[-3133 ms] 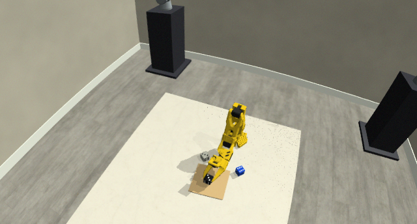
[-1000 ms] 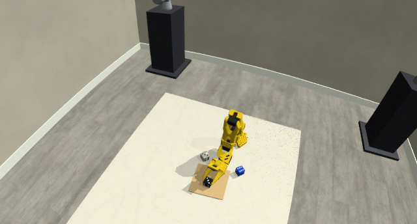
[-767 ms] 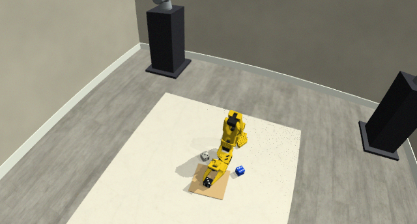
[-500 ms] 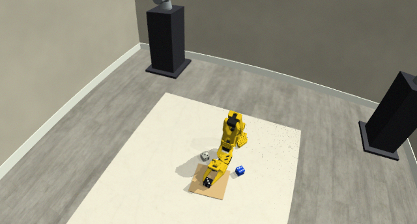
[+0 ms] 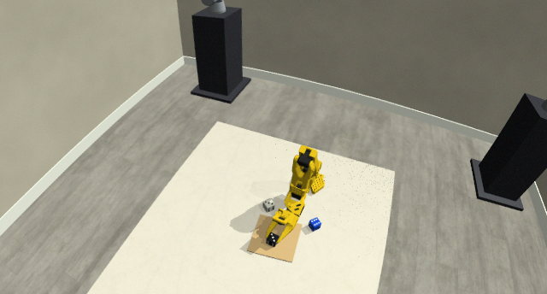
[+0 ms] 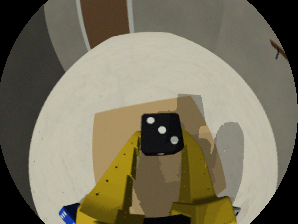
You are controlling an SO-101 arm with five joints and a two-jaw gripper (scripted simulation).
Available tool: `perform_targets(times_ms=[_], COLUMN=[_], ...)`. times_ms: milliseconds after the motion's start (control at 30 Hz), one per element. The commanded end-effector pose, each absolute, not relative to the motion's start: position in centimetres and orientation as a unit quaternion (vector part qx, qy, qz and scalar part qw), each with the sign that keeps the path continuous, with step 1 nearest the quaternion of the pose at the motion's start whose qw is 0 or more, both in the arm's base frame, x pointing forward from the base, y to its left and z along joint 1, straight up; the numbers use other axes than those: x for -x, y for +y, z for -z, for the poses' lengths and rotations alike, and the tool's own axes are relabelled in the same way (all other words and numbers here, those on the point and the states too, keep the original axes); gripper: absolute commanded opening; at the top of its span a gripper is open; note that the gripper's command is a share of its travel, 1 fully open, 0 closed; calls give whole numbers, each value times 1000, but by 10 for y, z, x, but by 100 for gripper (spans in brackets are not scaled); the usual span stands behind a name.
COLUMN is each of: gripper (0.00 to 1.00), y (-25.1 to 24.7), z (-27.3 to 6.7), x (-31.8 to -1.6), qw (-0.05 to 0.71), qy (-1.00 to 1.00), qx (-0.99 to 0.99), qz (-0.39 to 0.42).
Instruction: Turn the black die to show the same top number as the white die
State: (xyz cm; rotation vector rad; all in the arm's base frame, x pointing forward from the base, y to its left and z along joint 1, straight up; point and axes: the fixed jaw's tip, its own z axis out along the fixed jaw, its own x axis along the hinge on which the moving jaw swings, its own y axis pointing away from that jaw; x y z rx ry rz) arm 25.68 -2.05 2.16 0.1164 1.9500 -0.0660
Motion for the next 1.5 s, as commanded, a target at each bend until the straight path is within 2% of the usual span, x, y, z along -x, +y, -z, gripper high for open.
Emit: perform_targets(times_ms=[0, 133, 533, 1100, 1467], gripper=[12, 17, 20, 34, 36], y=[-23, -23, -23, -23, -23], z=[-37, -37, -37, -37, -38], x=[-266, -266, -266, -266, -266], qw=[592, 592, 592, 592, 592], qy=[804, 804, 804, 804, 804], qx=[-52, -52, -52, -52, -52], qz=[29, 29, 29, 29, 29])
